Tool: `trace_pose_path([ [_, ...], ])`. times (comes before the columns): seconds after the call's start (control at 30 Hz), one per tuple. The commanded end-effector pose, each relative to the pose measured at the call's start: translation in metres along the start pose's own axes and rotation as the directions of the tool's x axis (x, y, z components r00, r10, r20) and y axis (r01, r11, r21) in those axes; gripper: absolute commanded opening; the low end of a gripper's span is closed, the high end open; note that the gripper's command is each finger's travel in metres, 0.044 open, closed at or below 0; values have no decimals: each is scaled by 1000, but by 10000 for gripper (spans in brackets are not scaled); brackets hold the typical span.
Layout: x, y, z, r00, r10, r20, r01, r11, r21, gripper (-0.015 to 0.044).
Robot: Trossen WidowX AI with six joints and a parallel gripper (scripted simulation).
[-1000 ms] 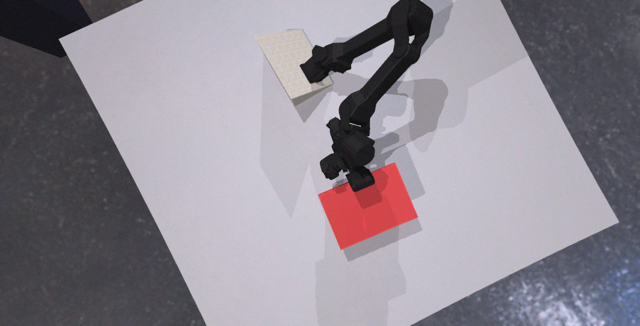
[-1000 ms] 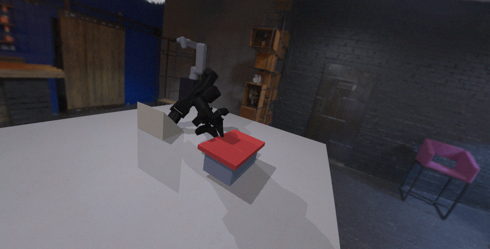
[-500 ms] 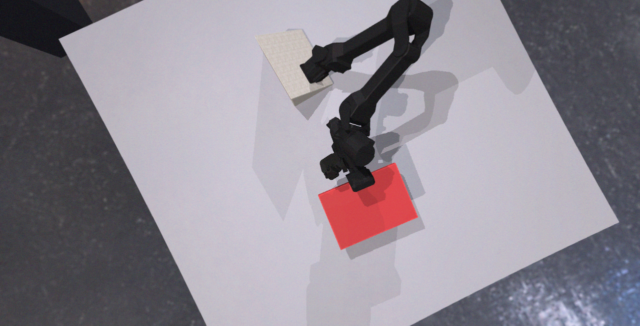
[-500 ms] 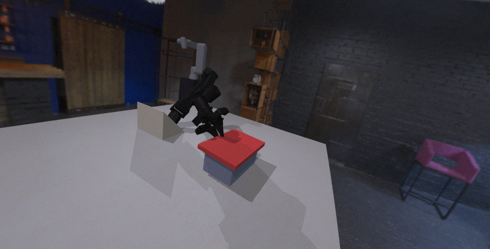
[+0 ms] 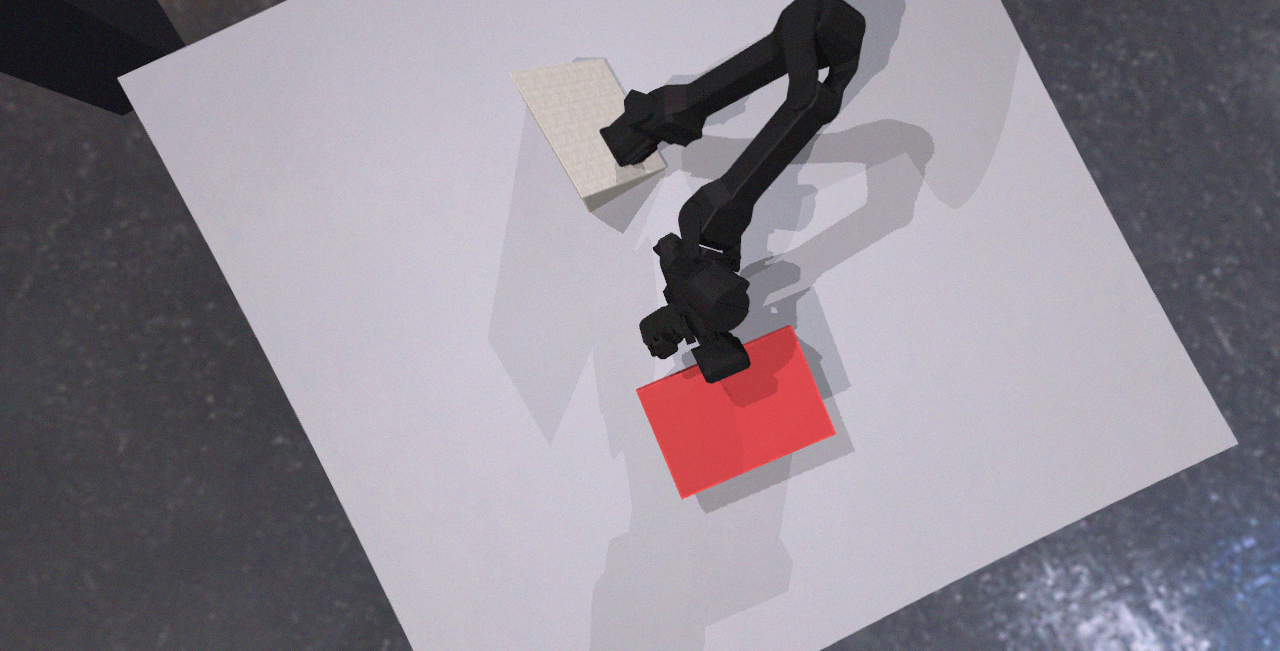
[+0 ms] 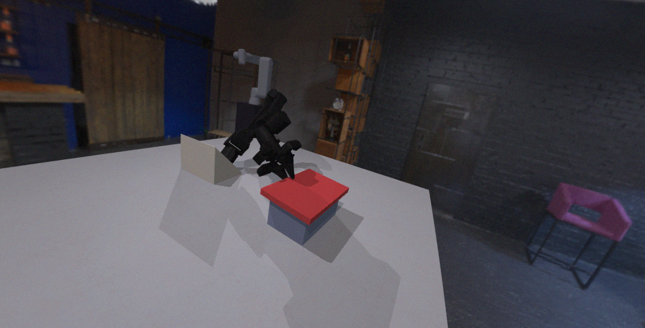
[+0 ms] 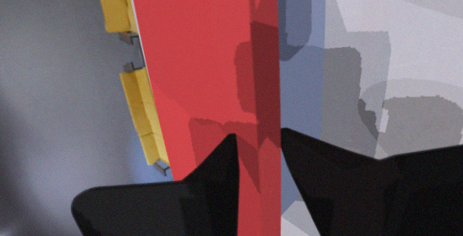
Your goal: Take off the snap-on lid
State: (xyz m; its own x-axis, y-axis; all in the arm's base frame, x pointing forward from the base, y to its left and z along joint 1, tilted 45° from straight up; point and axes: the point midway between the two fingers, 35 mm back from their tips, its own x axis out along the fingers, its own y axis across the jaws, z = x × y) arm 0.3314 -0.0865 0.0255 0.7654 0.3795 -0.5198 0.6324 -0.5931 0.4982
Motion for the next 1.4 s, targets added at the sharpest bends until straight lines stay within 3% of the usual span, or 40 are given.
trace_pose_path([
  [0.0, -2, 3, 0, 1000, 5, -3, -5, 1000, -2, 0],
  [1.37, -3, 6, 1, 1000, 3, 0, -3, 1000, 0, 0],
])
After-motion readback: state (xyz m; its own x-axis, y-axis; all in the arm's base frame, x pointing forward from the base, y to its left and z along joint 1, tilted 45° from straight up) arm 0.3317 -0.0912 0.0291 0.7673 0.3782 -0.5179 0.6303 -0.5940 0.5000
